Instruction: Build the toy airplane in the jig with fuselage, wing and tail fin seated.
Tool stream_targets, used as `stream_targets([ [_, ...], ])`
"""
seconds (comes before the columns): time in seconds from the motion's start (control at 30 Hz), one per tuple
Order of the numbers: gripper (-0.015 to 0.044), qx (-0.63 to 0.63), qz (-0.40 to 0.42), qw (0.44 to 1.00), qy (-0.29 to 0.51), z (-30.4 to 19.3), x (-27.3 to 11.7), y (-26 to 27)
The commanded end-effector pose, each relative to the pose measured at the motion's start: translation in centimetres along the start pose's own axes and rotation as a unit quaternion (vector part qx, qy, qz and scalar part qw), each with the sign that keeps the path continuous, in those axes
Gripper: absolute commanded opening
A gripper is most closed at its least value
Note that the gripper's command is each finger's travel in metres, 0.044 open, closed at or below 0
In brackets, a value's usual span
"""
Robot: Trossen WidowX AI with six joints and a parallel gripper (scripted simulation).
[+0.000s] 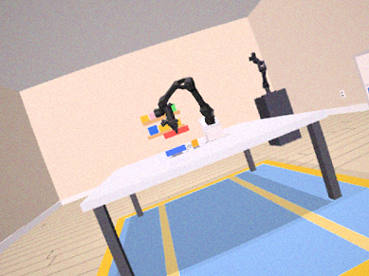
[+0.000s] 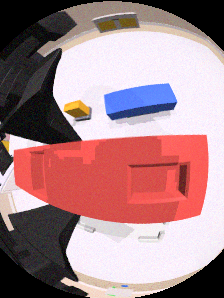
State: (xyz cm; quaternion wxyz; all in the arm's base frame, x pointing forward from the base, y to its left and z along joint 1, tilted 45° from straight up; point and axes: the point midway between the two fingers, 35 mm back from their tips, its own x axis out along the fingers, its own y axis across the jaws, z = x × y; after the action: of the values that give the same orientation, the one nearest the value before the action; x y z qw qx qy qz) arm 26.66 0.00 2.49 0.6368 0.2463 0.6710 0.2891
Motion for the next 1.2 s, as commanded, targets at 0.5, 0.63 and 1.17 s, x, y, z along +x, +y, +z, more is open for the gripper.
stream_targets([
  [0.5, 0.0, 0.016, -0.004, 1.0, -0.001, 0.7, 2.0, -5.7],
  [0.63, 0.0, 0.02, -0.004, 1.0, -0.001, 0.7, 2.5, -6.8],
  [1.17, 0.0, 0.035, -0.004, 0.999, -0.002, 0.1, 4.8, -11.4],
])
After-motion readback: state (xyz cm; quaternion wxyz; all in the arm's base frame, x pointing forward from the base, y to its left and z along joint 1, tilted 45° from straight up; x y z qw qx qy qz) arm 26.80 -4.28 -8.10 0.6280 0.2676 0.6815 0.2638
